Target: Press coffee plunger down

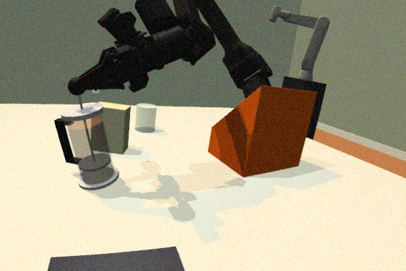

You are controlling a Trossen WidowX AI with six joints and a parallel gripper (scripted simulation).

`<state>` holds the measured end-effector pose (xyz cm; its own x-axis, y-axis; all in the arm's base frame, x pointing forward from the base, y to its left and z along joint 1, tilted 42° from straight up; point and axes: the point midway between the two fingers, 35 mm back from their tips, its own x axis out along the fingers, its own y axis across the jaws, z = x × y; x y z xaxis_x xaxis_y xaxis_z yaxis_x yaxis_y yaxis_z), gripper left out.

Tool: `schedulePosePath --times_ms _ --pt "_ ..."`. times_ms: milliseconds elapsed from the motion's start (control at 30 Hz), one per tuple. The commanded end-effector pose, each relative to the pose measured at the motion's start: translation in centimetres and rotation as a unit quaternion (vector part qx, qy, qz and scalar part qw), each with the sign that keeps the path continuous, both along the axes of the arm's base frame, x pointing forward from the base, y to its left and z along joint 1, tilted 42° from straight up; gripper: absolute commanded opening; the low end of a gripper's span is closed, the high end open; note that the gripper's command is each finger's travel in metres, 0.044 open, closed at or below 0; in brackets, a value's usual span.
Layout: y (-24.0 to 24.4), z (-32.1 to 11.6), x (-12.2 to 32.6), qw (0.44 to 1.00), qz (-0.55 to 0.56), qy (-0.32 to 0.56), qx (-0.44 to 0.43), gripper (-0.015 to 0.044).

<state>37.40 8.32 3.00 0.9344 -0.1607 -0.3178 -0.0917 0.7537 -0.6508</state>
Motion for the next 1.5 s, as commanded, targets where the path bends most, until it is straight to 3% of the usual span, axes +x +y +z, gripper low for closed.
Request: schedulePosePath --times_ms 0,1467 --pt "-0.84 -0.91 0.02 1.0 -0.012 0.015 -0.013 0.0119" --pt "-0.28 -0.65 0.85 1.0 -0.009 0.01 -0.008 0.0119"
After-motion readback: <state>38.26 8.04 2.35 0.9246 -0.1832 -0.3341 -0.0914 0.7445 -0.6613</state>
